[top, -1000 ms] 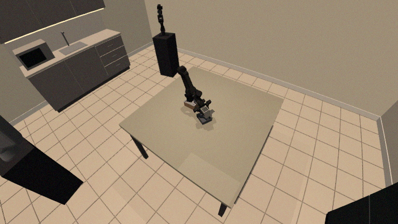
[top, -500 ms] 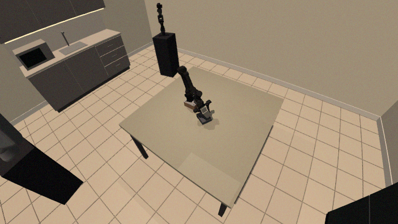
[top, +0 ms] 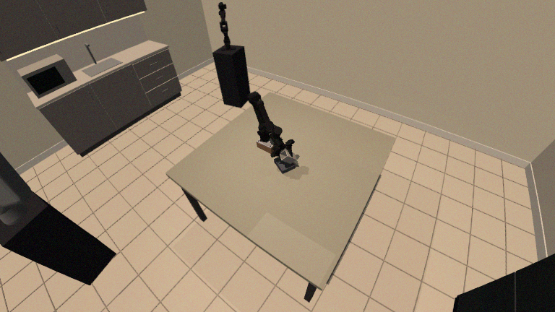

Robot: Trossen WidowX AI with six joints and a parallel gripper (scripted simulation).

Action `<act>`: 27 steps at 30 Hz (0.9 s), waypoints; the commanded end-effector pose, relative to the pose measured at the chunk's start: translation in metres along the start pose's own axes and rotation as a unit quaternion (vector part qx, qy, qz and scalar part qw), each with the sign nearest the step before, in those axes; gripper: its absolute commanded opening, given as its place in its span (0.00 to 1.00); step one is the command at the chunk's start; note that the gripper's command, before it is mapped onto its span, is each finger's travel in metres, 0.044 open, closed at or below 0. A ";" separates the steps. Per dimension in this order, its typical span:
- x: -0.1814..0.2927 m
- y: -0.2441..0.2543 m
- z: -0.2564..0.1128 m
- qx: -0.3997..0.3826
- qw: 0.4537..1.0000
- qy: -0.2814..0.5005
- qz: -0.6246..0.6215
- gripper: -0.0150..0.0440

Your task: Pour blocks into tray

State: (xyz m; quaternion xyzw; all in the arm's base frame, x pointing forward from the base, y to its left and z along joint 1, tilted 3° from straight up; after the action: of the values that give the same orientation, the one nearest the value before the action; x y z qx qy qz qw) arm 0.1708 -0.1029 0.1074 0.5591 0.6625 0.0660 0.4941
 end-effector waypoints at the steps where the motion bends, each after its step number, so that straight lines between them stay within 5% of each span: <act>1: 0.000 -0.001 0.001 0.002 0.999 -0.002 0.049 0.25; 27: 0.002 -0.001 0.005 0.001 0.945 -0.002 0.327 0.25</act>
State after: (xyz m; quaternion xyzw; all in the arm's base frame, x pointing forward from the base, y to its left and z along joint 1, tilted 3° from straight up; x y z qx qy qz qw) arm 0.1735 -0.1040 0.1037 0.7277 0.4713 0.2067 0.4534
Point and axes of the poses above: the point midway between the two fingers, 35 mm back from their tips, its own z axis out along the fingers, its own y axis across the jaws, x = y × z, the point moved 10 cm from there along -z, back along the fingers, and after that the axes turned 1 degree about -z, right-handed, at the moved point
